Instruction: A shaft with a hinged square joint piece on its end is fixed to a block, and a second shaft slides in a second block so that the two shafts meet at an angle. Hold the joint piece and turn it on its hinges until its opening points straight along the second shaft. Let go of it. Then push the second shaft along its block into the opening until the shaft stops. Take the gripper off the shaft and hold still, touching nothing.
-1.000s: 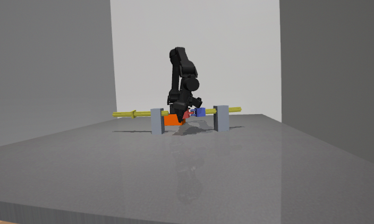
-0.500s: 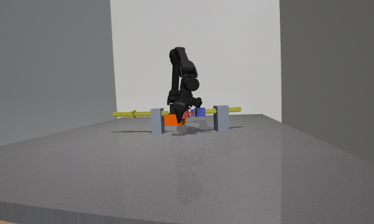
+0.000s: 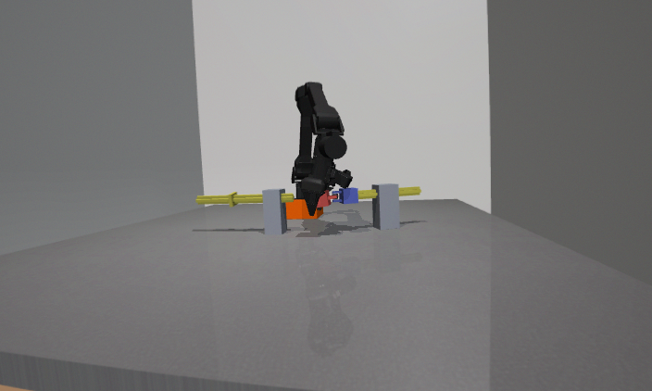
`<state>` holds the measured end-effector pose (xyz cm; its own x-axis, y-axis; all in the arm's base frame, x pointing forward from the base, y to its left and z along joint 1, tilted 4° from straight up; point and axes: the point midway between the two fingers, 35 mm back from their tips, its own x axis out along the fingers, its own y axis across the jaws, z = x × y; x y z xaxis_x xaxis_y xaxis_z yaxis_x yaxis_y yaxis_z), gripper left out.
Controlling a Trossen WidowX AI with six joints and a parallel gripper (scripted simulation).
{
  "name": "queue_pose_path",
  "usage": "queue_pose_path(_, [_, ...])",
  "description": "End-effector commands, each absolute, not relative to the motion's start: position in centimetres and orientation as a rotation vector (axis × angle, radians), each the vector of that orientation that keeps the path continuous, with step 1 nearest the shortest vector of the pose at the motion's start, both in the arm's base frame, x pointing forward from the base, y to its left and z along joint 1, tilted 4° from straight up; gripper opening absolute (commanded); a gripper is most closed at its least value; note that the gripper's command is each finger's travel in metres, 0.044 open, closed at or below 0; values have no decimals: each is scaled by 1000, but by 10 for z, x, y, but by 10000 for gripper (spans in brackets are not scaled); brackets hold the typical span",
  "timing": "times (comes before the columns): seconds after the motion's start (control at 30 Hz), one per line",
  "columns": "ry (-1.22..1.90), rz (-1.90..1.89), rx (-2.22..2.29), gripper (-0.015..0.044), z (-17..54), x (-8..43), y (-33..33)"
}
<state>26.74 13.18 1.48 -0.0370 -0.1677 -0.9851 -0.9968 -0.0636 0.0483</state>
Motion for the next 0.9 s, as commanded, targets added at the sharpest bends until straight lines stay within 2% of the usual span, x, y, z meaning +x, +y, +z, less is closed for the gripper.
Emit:
queue_pose_path(0.0, [1294,1248,-1302,440,17,267,130])
queue_pose_path(0.4, [1005,1400,-1025,440,42,270,128])
queue_pose_path(0.87, [1094,1314,-952,440,52,274,129])
